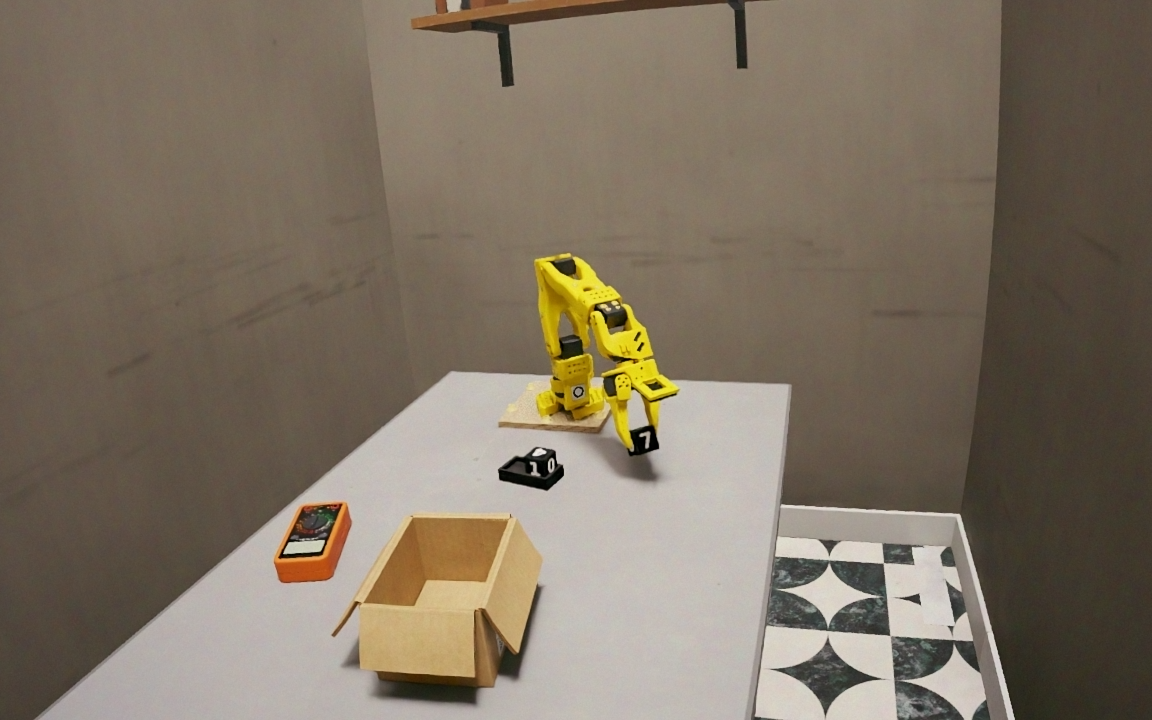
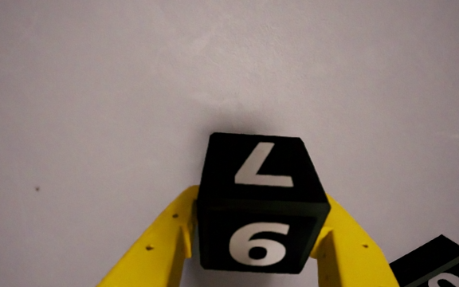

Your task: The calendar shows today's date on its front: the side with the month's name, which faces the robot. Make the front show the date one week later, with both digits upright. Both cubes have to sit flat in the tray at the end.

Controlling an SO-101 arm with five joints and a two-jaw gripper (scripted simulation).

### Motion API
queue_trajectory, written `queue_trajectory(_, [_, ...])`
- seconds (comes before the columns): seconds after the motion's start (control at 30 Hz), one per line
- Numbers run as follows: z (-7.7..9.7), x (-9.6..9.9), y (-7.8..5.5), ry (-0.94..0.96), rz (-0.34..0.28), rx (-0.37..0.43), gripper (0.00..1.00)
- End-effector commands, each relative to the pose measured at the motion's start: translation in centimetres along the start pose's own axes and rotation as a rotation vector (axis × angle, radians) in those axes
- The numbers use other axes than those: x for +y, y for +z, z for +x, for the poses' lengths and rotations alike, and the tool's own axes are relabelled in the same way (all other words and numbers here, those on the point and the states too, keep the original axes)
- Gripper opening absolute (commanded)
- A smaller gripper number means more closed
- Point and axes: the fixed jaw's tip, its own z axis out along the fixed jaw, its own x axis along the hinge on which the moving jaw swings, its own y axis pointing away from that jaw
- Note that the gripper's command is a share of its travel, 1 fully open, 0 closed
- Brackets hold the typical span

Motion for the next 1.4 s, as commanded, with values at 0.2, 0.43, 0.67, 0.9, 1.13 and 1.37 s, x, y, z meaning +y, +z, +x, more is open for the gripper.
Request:
queue_trajectory(0.2, [-0.37, 0.0, 0.02, -0.025, -0.01, -0.194, 0.0])
queue_trajectory(0.43, [-0.35, -0.05, -0.1, -0.034, -0.013, -0.32, 0.0])
queue_trajectory(0.67, [-0.33, -0.06, -0.15, -0.036, -0.013, -0.343, 0.0])
queue_trajectory(0.9, [-0.37, -0.06, -0.08, -0.036, -0.013, -0.35, 0.0])
queue_trajectory(1.13, [-0.59, -0.07, 0.32, -0.039, -0.014, -0.401, 0.0])
queue_trajectory(1.37, [-0.79, -0.08, 0.67, -0.043, -0.015, -0.468, 0.0])
